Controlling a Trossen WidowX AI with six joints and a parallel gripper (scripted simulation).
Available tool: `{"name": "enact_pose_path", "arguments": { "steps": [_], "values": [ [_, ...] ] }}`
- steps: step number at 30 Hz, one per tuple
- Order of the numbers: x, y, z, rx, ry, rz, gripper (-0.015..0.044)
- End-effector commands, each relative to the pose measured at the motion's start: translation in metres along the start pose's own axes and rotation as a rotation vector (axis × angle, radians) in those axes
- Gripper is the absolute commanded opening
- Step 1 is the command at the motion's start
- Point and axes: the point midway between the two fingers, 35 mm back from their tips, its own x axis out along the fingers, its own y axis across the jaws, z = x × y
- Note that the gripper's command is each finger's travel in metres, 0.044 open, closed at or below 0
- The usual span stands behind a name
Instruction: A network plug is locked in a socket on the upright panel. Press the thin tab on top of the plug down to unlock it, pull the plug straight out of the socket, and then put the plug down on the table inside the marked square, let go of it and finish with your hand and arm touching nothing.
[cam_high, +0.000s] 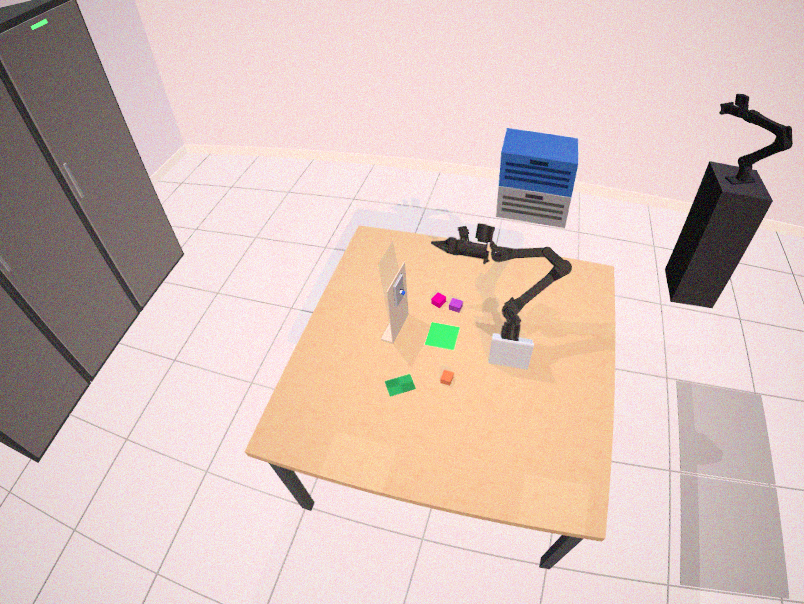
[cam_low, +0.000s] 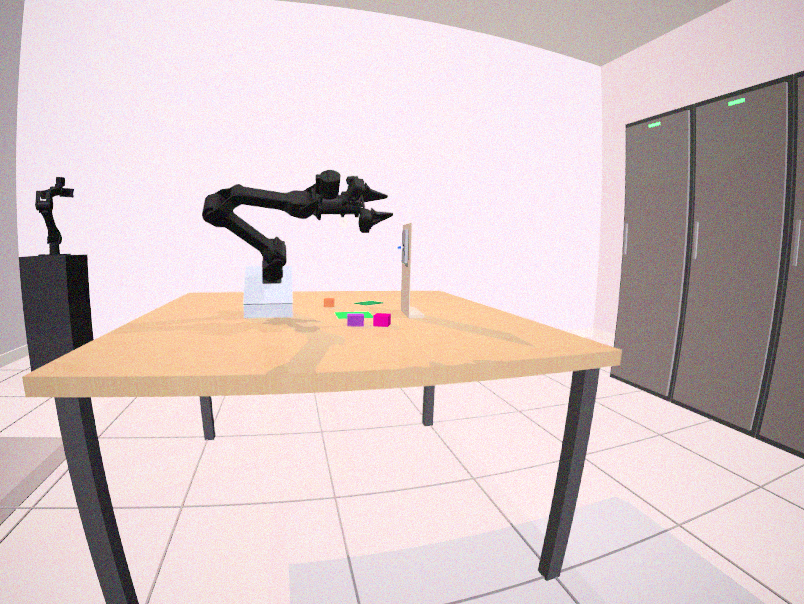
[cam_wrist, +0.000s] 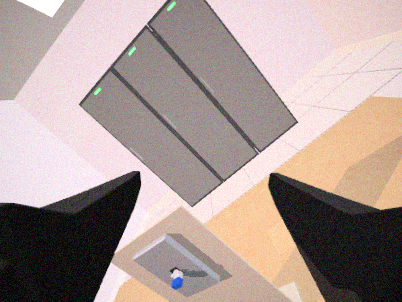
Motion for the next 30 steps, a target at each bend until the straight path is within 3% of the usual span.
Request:
{"name": "enact_pose_path", "arguments": {
  "steps": [1, 10, 30],
  "values": [
    [0.001, 0.0, -0.001, 0.003, 0.0, 0.0, 0.0374],
    [0.025, 0.006, -0.038, 0.145, 0.02, 0.012, 0.0156],
    [0.046, 0.02, -0.131, 0.48, 0.075, 0.026, 0.0156]
  ]
}}
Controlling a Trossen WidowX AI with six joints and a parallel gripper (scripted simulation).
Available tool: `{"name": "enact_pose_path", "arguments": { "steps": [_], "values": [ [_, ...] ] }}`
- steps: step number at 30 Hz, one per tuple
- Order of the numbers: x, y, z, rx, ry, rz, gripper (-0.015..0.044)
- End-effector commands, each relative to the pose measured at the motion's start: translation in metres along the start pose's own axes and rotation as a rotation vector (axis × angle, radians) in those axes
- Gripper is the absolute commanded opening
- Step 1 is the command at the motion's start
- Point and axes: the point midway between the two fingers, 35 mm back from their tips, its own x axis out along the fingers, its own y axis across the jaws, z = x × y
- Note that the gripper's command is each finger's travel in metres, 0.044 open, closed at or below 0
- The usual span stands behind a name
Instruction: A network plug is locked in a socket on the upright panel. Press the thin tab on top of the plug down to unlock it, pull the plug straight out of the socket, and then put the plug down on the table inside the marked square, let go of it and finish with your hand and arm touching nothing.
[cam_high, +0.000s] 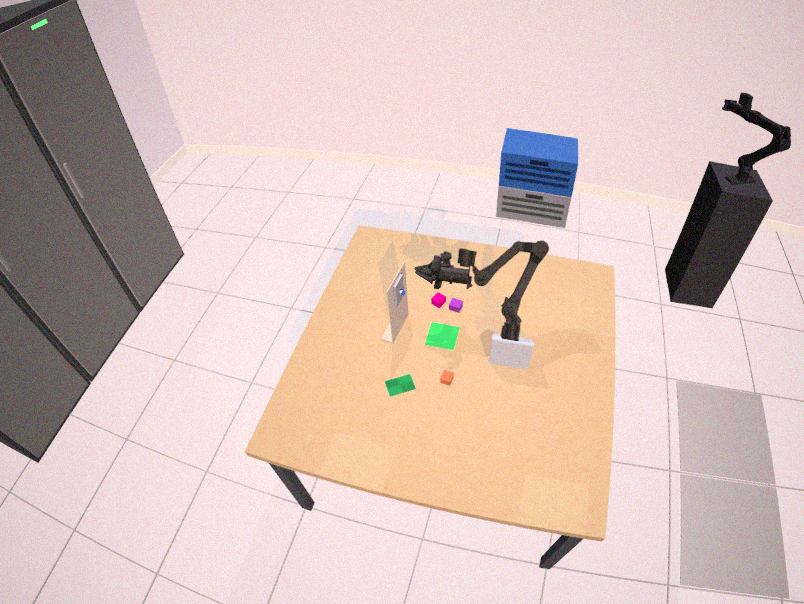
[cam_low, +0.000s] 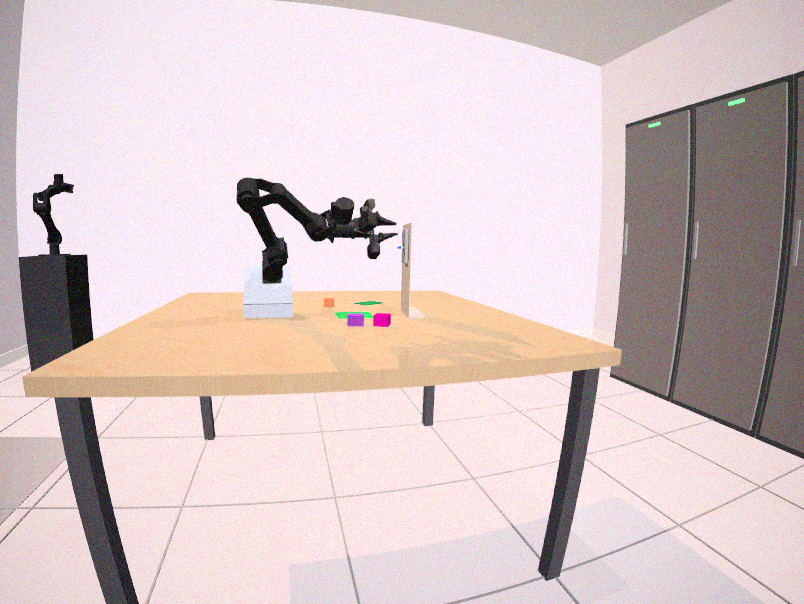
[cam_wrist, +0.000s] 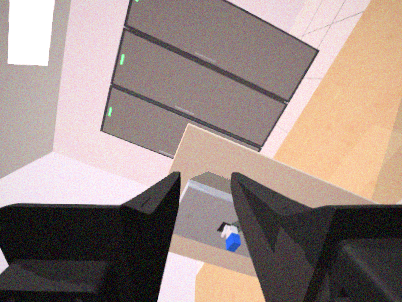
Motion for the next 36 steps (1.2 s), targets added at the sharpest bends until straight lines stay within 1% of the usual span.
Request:
{"name": "enact_pose_path", "arguments": {
  "steps": [1, 19, 25, 36],
  "values": [
    [0.0, -0.008, -0.023, 0.072, 0.023, -0.008, 0.0156],
    [-0.018, -0.026, -0.09, 0.362, 0.075, -0.01, 0.0156],
    [-0.018, -0.026, -0.092, 0.373, 0.077, -0.011, 0.0156],
    [-0.002, -0.027, -0.089, 0.373, 0.076, -0.01, 0.0156]
  ]
}}
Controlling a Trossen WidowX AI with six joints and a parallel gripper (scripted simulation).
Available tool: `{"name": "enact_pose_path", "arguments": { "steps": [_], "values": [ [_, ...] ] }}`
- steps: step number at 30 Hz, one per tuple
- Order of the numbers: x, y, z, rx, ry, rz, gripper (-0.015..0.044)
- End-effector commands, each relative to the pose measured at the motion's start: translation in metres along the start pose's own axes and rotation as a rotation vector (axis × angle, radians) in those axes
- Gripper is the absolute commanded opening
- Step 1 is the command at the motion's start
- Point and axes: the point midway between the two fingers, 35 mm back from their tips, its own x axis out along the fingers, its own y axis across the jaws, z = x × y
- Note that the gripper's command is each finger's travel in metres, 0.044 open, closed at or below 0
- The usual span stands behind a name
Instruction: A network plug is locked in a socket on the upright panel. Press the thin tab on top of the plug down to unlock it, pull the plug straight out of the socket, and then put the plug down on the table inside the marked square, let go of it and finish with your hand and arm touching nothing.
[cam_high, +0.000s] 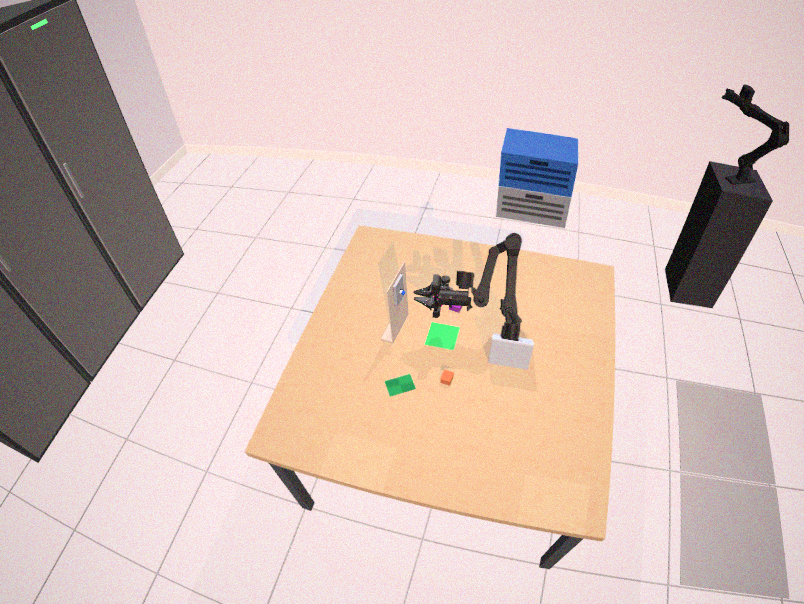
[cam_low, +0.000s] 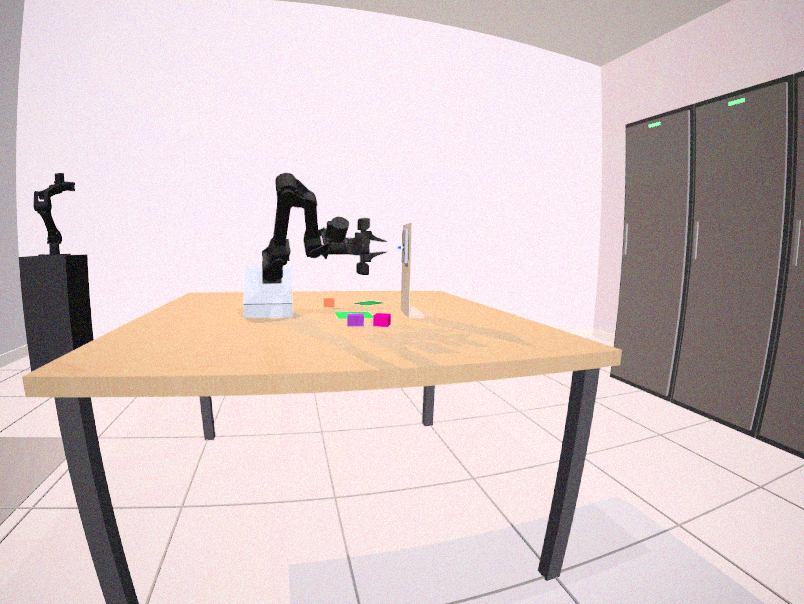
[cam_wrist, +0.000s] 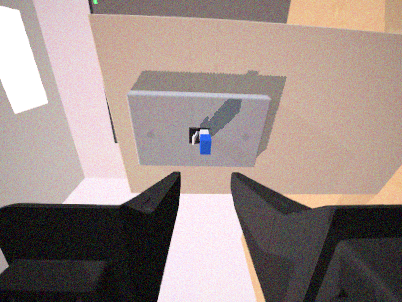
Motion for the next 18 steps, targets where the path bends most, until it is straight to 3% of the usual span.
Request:
{"name": "enact_pose_path", "arguments": {
  "steps": [1, 18],
  "values": [
    [0.009, 0.001, 0.001, 0.004, 0.002, 0.002, 0.0156],
    [0.033, 0.001, 0.008, 0.003, 0.001, 0.003, 0.0156]
  ]
}}
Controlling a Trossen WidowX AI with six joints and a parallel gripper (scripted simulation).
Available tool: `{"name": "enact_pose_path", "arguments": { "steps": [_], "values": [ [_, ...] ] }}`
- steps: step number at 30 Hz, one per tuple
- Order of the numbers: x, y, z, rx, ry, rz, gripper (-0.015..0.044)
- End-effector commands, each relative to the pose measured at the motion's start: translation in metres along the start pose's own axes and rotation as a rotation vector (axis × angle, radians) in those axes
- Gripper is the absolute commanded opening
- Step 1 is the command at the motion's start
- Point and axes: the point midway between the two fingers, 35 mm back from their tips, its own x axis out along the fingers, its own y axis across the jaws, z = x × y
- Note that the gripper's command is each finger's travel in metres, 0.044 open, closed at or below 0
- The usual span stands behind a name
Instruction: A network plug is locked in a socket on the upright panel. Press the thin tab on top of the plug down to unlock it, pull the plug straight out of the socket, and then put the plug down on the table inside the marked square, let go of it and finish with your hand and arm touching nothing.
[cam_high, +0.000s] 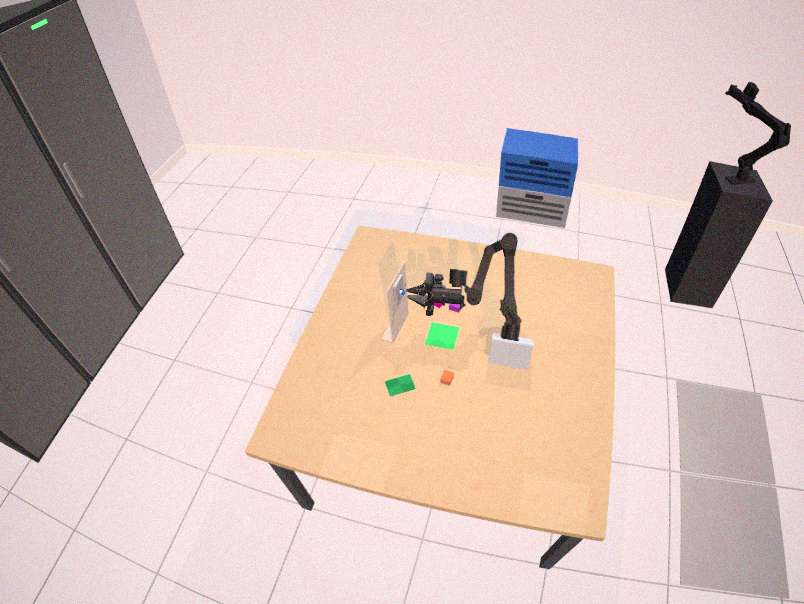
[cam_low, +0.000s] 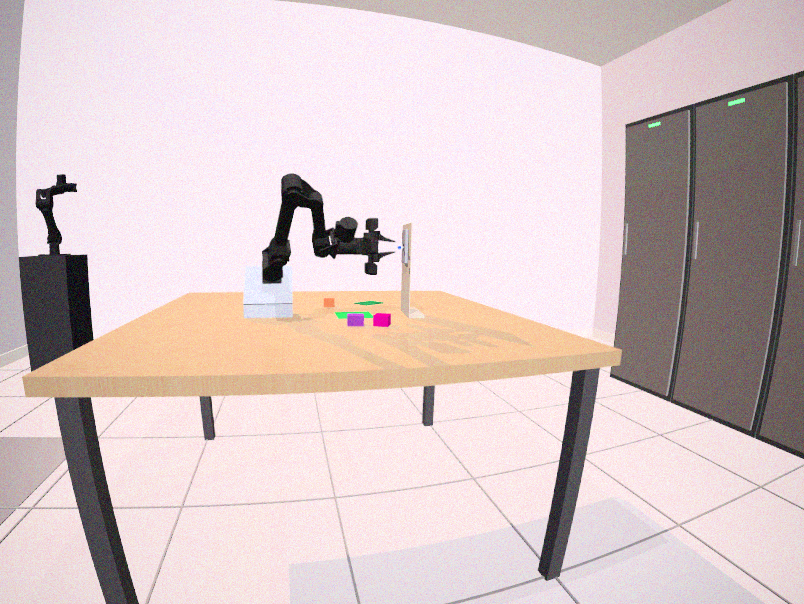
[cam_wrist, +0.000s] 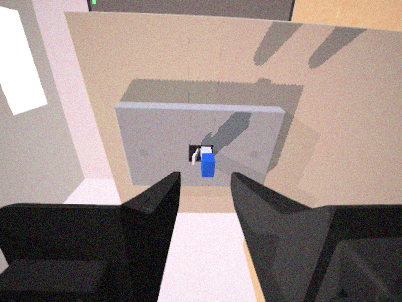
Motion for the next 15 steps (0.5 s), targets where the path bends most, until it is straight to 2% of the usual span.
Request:
{"name": "enact_pose_path", "arguments": {
  "steps": [1, 13, 15],
  "values": [
    [0.009, 0.0, 0.001, 0.002, 0.003, 0.002, 0.0156],
    [0.022, 0.0, 0.006, 0.001, 0.002, 0.002, 0.0156],
    [0.022, 0.0, 0.006, 0.001, 0.002, 0.002, 0.0104]
  ]
}}
